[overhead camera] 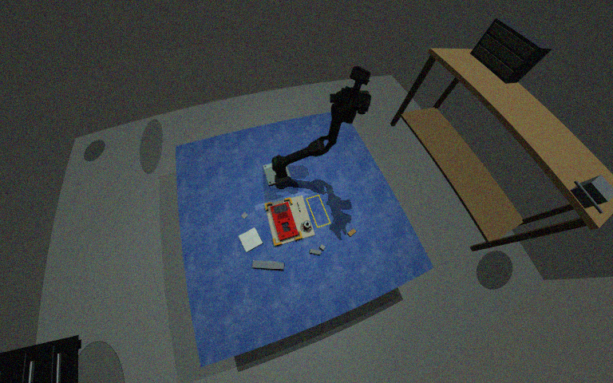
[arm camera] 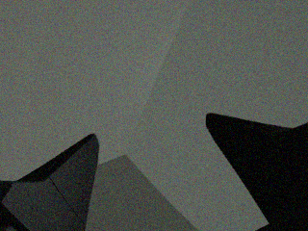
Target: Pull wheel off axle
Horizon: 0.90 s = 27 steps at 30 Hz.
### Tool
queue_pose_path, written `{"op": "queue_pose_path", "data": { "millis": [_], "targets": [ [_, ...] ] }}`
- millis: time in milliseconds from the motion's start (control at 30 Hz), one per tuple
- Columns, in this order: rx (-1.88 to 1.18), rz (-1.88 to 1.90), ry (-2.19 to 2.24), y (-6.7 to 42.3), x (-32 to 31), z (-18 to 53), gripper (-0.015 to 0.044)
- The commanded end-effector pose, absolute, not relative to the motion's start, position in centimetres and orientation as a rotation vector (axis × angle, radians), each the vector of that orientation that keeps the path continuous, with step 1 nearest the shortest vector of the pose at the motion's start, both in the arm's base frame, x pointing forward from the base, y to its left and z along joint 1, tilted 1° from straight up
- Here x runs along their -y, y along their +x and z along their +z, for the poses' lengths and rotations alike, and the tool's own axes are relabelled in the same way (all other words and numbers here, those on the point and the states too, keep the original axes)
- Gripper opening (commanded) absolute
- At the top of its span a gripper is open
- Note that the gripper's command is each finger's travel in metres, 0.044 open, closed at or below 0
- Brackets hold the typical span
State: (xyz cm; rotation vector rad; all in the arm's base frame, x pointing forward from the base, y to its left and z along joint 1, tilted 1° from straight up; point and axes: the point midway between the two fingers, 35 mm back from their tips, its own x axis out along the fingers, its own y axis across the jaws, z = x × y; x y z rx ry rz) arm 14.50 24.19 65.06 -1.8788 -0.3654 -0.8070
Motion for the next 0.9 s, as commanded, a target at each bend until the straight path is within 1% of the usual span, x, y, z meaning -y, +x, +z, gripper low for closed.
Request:
{"op": "queue_pose_path", "data": {
  "millis": [0,100,333,533,700,867],
  "targets": [
    [0.366,-0.807,-1.876,14.5,-24.1,65.1,0.0374],
    [0.376,-0.812,-1.831,13.8,-23.0,65.7,0.03],
    [0.413,-0.821,-1.59,10.8,-16.6,67.9,0.03],
    [0.439,-0.778,-1.324,8.7,-9.9,69.0,0.03],
    [0.434,-0.728,-1.109,8.5,-4.1,69.0,0.03],
    [0.405,-0.669,-0.901,9.6,1.3,68.2,0.03]
  ]
}}
